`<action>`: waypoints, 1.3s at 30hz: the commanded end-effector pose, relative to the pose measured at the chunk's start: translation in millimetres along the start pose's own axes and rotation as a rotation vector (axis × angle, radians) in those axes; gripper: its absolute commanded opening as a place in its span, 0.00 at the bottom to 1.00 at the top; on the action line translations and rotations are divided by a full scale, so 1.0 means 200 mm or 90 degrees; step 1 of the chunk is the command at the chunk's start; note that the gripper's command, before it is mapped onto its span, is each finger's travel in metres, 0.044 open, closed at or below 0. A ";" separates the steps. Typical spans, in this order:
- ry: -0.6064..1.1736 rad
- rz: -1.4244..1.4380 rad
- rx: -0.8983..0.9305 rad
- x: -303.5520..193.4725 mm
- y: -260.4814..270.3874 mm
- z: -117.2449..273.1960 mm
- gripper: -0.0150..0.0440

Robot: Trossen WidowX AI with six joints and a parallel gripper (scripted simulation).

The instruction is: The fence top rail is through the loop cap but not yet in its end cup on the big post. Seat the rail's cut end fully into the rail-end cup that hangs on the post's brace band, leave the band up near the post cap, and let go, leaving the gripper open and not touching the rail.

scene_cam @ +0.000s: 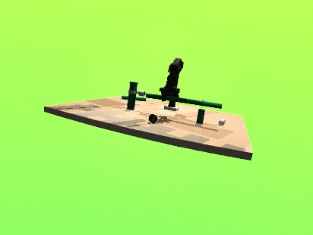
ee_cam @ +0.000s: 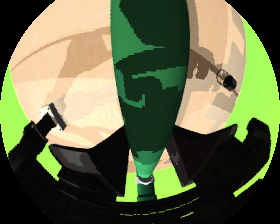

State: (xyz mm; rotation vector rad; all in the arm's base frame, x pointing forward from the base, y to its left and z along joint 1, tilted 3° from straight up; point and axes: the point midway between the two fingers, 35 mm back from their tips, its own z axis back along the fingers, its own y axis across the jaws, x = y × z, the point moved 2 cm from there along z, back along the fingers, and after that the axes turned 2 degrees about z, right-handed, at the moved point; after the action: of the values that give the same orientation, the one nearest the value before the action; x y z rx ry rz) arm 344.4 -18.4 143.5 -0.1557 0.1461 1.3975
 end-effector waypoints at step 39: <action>-0.004 0.003 0.003 -0.13 0.00 0.00 0.25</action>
State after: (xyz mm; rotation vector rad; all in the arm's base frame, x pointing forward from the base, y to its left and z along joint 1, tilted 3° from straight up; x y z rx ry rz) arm 341.1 -37.6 145.3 -0.1287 0.1365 1.4045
